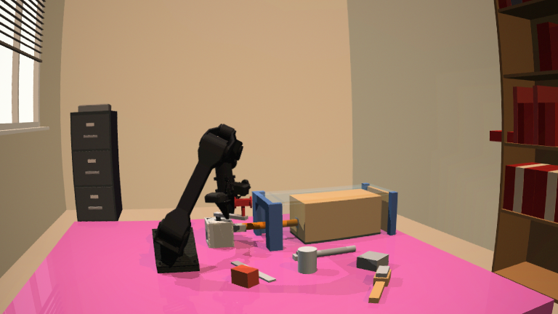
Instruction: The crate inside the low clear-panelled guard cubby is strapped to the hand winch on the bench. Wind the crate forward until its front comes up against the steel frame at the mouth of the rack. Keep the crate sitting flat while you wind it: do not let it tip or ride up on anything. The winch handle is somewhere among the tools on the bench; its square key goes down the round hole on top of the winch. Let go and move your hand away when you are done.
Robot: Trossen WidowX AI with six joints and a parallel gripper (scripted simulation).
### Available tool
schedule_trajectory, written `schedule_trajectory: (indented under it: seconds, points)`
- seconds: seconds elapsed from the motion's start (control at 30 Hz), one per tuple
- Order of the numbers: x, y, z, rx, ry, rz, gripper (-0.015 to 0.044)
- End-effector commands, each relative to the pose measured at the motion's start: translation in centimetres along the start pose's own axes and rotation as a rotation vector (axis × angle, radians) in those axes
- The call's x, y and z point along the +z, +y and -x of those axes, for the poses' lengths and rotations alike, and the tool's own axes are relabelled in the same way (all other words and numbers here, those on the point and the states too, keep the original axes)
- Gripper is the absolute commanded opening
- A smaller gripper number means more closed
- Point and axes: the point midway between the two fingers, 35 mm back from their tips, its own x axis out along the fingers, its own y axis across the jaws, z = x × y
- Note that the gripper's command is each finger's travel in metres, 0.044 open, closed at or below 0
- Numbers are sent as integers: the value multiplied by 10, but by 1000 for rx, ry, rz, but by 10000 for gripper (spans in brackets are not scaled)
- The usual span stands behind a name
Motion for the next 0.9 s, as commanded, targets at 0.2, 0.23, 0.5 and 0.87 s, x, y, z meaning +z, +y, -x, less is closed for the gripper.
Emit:
schedule_trajectory:
  seconds: [0.2,0.23,0.5,0.87]
  points:
    - [-1,-4,-1,-7,0,-93,0]
    - [-1,-5,-2,-8,-1,-114,0]
    - [-2,-8,-2,-15,-2,-192,0]
    - [-3,-13,-3,-25,-5,-316,0]
